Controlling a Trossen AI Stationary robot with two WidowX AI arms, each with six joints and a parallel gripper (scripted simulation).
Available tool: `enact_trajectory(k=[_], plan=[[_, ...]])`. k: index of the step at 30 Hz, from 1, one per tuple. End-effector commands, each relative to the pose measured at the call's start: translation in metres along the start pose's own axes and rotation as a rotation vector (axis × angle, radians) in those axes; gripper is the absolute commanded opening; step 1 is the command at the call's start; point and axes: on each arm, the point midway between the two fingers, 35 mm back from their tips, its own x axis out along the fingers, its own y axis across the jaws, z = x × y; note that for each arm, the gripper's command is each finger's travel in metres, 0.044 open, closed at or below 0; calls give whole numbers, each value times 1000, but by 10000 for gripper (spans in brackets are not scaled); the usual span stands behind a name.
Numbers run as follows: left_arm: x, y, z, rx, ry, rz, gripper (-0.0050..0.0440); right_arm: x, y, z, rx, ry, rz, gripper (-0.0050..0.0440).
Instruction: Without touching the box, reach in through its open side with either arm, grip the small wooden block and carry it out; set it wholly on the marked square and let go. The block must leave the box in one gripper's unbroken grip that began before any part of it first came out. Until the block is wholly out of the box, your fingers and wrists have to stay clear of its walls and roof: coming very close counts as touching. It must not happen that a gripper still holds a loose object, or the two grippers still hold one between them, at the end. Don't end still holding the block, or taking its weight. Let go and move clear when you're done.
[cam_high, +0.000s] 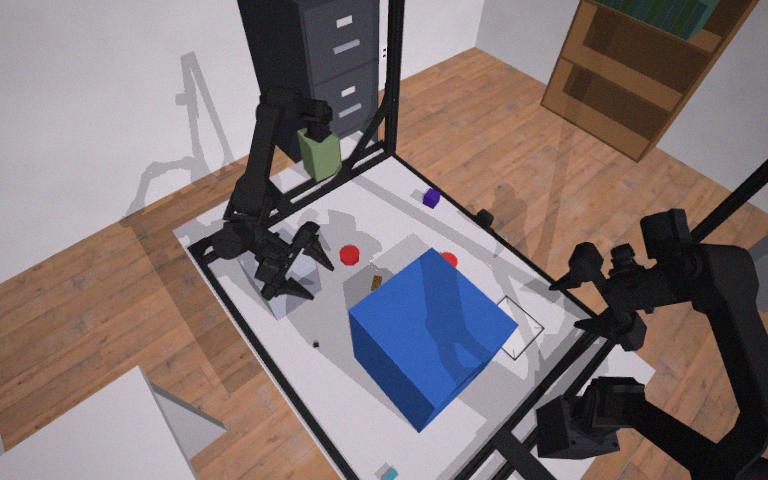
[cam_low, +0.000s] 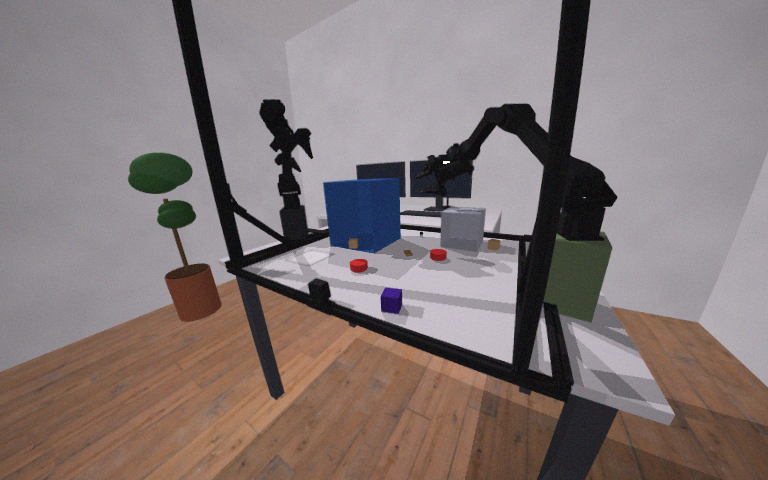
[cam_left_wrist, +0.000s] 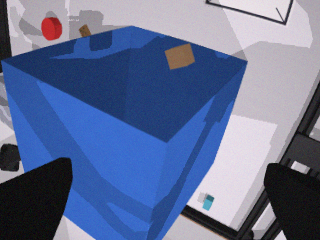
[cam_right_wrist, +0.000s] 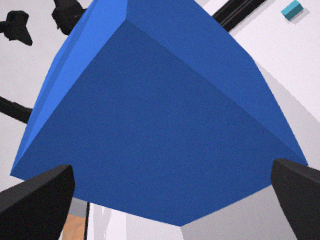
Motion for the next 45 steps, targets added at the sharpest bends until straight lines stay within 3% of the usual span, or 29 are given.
enact_trajectory(k=[1,5,14,19,21,24,36,38,45], plan=[[8,16,16,-194,70,-10,400,40,37,-24,-61,41,-28,400],[13,21,23,-313,93,-12,400,51,47,-34,-78,60,-39,400],[46,39,54,-657,216,-3,400,96,96,-98,-175,148,-91,400],[66,45,69,-844,278,20,400,110,119,-133,-228,187,-115,400],[66,45,69,-844,278,20,400,110,119,-133,-228,187,-115,400],[85,48,81,-1003,330,49,400,118,137,-163,-276,217,-134,400],[148,48,108,-1435,463,181,400,121,180,-251,-420,288,-178,400],[148,48,108,-1435,463,181,400,121,180,-251,-420,288,-178,400],[197,38,121,-1720,538,313,400,107,201,-310,-526,323,-202,400]])
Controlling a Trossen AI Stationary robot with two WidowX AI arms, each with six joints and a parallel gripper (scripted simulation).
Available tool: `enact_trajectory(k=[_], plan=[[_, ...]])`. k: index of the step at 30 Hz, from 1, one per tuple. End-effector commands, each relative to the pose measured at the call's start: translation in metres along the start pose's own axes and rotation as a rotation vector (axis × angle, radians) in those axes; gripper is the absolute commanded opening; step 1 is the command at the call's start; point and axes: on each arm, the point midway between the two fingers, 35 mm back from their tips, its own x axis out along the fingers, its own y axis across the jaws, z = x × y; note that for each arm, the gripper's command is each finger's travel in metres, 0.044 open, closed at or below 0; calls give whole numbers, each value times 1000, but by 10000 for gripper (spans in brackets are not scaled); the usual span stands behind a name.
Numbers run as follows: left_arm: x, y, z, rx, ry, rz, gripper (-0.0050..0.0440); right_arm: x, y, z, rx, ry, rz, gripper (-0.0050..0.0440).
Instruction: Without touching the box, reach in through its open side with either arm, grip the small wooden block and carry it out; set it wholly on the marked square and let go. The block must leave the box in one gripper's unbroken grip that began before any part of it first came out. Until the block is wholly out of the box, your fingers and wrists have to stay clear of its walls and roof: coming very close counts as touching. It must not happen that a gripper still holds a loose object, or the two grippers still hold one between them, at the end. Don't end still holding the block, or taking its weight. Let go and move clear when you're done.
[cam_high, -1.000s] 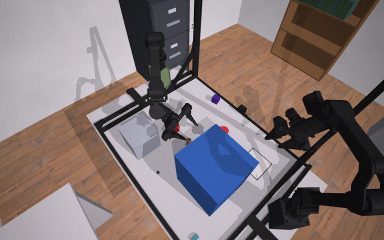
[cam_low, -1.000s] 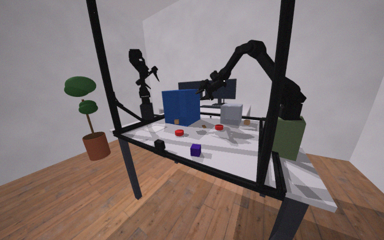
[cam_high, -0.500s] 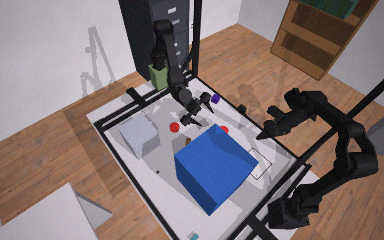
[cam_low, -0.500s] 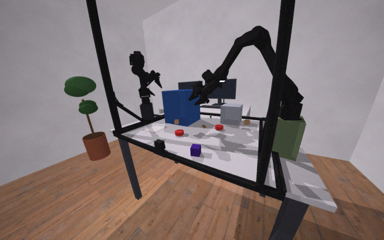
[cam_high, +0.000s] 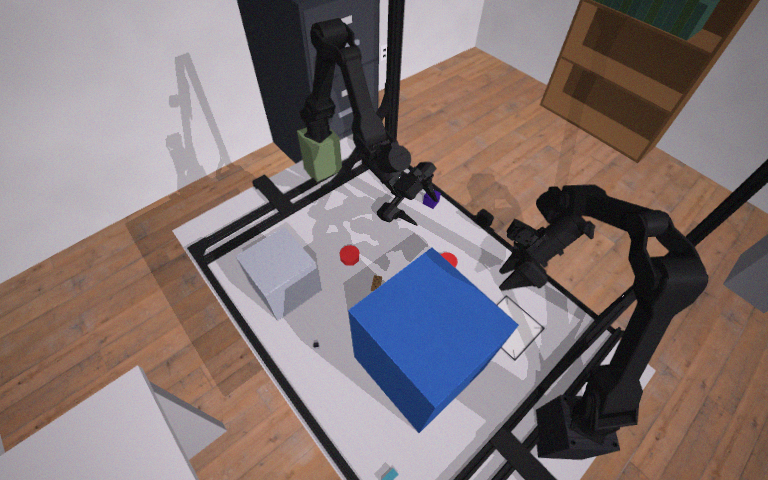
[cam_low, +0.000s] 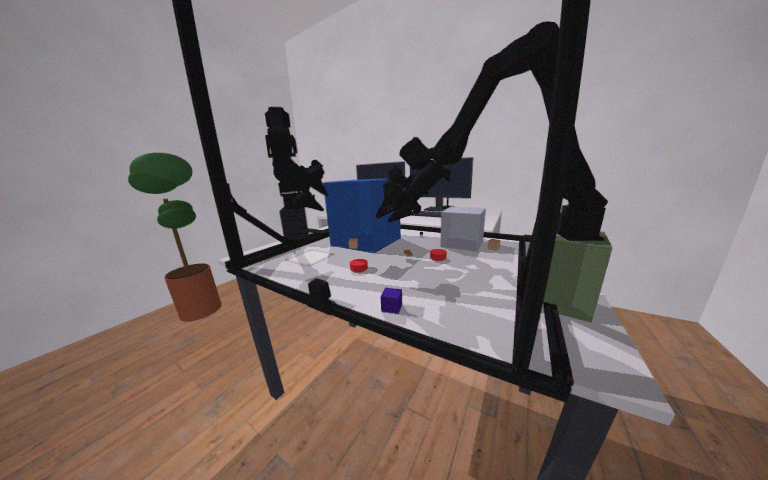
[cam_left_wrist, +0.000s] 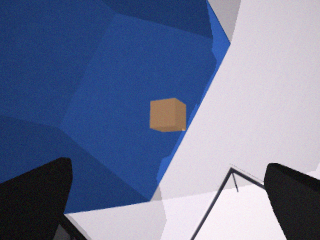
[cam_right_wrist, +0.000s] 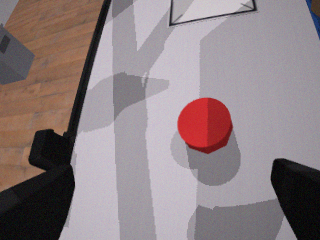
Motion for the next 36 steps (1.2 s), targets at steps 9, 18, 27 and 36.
enact_trajectory(k=[9,18,27,36], plan=[[63,-45,-8,-441,12,146,400,-16,55,-69,-158,19,-54,400],[118,-70,-29,-773,-26,247,400,-38,78,-123,-280,29,-83,400],[160,-82,-50,-1018,-77,315,400,-57,84,-161,-367,26,-102,400],[168,-83,-55,-1094,-95,327,400,-61,85,-168,-384,24,-105,400]])
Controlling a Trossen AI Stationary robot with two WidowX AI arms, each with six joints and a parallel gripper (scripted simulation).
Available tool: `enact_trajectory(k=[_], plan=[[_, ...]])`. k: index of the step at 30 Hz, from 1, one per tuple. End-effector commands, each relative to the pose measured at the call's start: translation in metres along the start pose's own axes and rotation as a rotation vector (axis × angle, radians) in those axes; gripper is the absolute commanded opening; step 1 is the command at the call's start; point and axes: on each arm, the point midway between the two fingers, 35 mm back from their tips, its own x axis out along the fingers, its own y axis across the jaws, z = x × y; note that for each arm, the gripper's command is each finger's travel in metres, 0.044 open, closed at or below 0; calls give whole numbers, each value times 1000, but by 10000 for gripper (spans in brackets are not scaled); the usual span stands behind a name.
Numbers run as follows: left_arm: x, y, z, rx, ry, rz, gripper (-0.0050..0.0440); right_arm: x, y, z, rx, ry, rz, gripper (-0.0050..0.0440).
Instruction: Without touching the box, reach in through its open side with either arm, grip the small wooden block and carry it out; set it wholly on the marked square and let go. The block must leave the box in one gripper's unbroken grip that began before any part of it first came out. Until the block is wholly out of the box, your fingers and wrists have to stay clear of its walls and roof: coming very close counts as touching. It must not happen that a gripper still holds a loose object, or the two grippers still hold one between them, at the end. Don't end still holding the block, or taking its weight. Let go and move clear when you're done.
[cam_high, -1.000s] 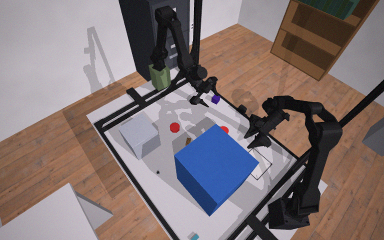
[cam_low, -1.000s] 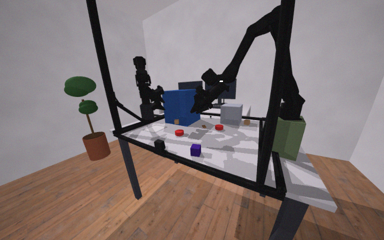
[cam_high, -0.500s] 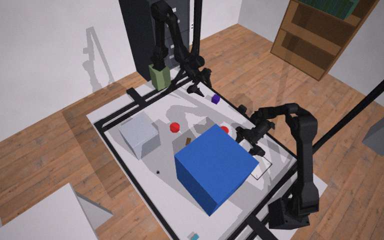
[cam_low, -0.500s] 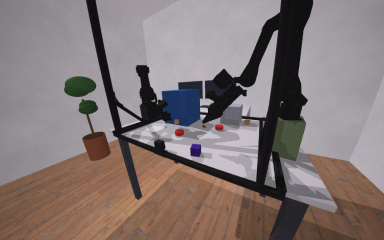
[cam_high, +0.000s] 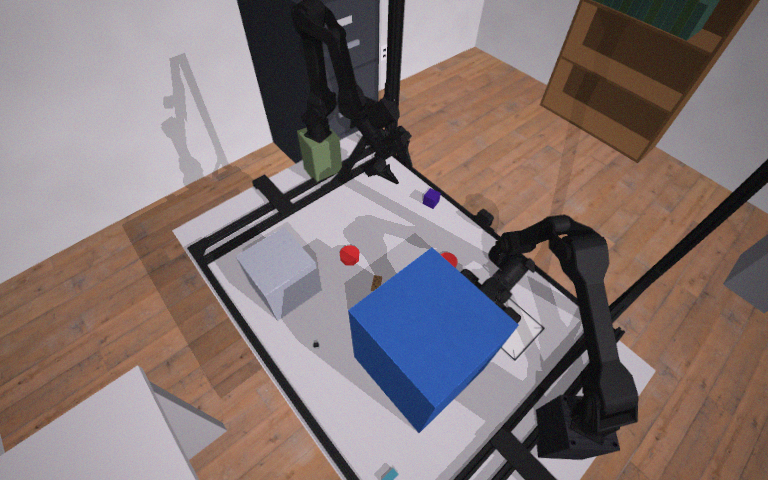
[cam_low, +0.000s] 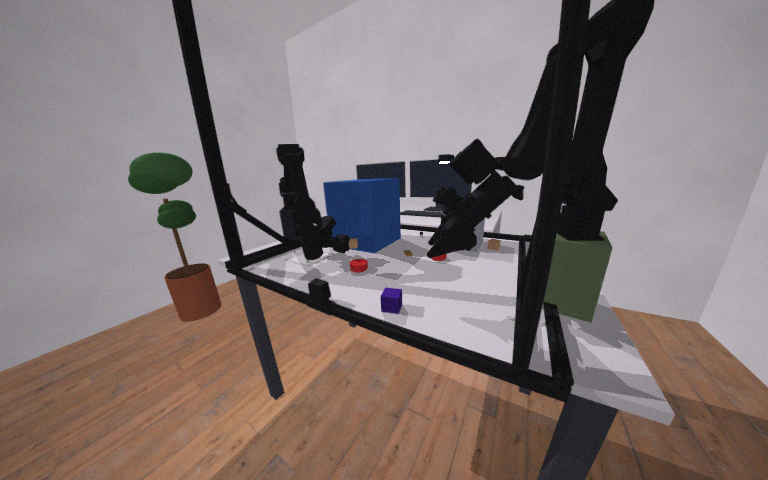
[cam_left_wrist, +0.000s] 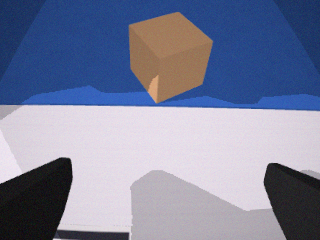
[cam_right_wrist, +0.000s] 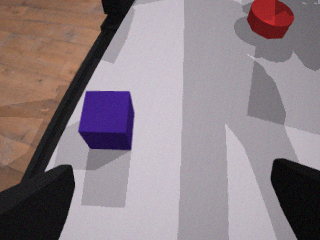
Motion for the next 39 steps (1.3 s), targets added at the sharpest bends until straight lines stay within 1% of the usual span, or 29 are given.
enact_trajectory(k=[1,20,39], plan=[[2,-2,-2,-21,-8,5,400,-3,1,-2,-2,-5,-6,400],[2,-2,-2,-21,-8,5,400,-3,1,-2,-2,-5,-6,400],[18,-2,9,-21,-8,5,400,-3,1,-2,-2,-5,-6,400]])
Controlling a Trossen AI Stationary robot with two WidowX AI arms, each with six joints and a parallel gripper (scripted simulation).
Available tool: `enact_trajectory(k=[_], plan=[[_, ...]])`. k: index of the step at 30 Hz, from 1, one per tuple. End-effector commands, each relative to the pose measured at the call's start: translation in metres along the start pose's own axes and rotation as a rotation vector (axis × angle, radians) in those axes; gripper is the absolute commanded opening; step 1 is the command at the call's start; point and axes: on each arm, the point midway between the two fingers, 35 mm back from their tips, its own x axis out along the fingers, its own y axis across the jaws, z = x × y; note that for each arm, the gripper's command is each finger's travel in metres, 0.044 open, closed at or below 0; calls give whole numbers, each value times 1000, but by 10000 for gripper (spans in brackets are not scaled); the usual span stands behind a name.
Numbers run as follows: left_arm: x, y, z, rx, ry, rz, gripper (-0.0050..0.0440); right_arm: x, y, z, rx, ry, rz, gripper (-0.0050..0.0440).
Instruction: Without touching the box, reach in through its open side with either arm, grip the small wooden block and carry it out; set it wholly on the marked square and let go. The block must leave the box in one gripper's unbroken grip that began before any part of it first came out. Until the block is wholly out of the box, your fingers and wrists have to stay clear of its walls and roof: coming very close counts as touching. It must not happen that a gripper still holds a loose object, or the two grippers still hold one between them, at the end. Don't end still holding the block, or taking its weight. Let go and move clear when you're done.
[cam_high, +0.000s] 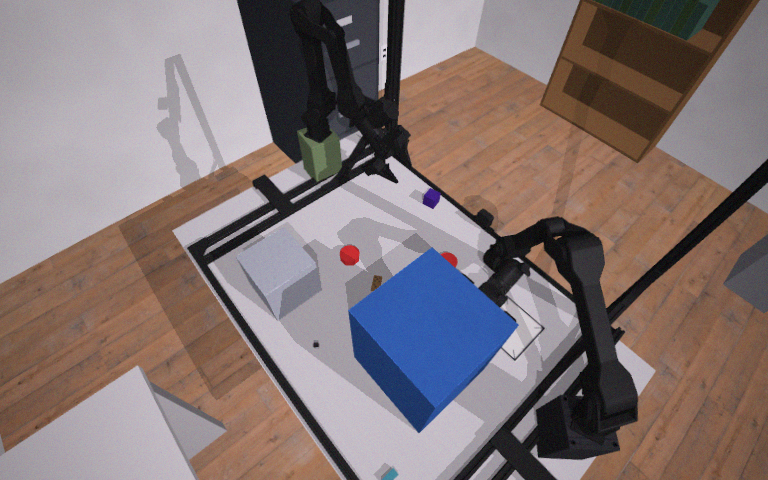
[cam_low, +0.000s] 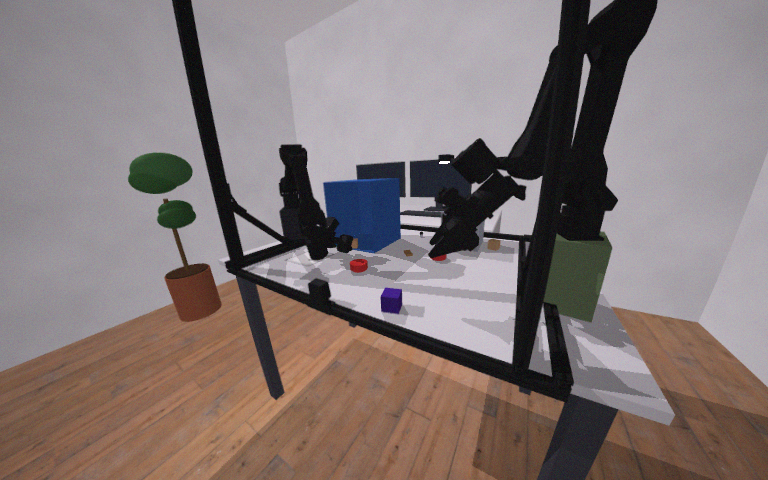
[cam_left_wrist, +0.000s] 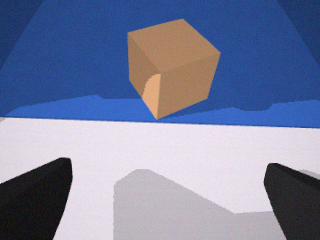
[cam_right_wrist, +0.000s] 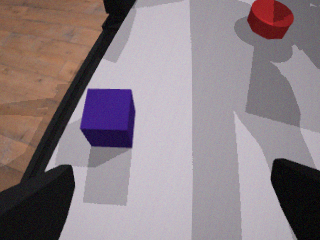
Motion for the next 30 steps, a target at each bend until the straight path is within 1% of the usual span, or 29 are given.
enact_trajectory(k=[1,30], plan=[[4,-1,6,-3,1,-3,400,0,-1,0,5,-1,-4,400],[28,-1,23,-3,1,-3,400,0,-1,0,5,-1,-4,400]])
